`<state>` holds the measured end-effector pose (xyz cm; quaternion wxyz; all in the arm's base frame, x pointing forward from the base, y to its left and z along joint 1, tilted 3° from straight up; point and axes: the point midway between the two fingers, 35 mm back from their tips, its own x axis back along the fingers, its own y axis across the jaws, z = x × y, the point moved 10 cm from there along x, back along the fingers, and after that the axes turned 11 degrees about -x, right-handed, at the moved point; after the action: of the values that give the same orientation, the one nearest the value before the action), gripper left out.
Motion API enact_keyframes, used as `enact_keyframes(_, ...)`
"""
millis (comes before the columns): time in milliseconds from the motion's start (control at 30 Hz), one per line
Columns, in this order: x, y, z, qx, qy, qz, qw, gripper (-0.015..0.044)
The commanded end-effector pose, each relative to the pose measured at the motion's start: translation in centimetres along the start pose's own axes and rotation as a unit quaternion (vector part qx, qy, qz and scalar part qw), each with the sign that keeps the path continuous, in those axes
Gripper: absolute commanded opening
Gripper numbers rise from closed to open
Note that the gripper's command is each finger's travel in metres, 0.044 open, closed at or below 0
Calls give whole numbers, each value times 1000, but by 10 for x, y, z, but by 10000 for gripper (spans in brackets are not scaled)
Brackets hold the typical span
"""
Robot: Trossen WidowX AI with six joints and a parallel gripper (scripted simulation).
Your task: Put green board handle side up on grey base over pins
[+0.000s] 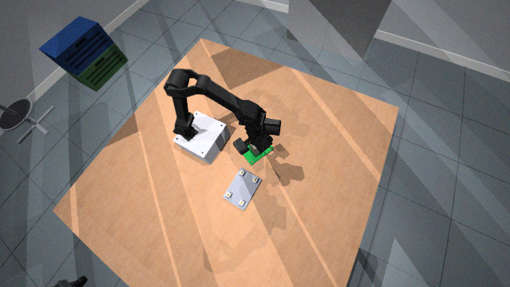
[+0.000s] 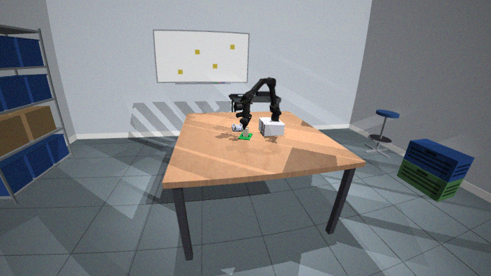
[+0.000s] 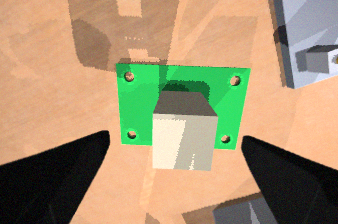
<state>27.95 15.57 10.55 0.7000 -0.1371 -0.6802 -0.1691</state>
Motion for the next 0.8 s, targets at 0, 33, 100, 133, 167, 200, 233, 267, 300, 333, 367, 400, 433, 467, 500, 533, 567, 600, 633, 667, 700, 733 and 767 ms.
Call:
enact_keyframes(0,-10,-2,1,-2,3,8,1000,440)
enact_keyframes(33,-12,-2,1,-2,3,8,1000,440)
enact_keyframes(100,-15,-2,1,-2,3,8,1000,440)
enact_keyframes(133,-17,-2,1,-2,3,8,1000,440)
enact_keyframes(167,-18,-2,1,-2,3,8,1000,440)
enact_keyframes(200,-20,-2,1,-2,3,9,1000,440)
enact_keyframes(233,-22,-2,1,-2,3,9,1000,440)
enact_keyframes(267,-23,-2,1,-2,3,9,1000,440)
enact_keyframes(300,-25,-2,1,-2,3,9,1000,440)
enact_keyframes(333,-26,-3,1,-2,3,9,1000,440)
enact_keyframes(367,-28,-3,1,-2,3,9,1000,440)
enact_keyframes(400,-30,-3,1,-2,3,9,1000,440)
enact_keyframes(433,-31,-3,1,-2,3,9,1000,440)
enact_keyframes(467,-33,-3,1,-2,3,9,1000,440)
enact_keyframes(500,-34,-3,2,-2,3,9,1000,440)
enact_keyframes(533,-36,-3,2,-2,3,9,1000,440)
enact_keyframes(567,-37,-3,2,-2,3,9,1000,440)
enact_keyframes(600,-39,-4,2,-2,3,9,1000,440)
enact_keyframes(633,-41,-4,2,-2,3,9,1000,440)
enact_keyframes(667,-42,-4,2,-2,3,9,1000,440)
enact_keyframes(700,-44,-4,2,-2,3,9,1000,440)
enact_keyframes(733,-45,-4,2,-2,3,9,1000,440)
enact_keyframes(767,-47,-5,2,-2,3,9,1000,440)
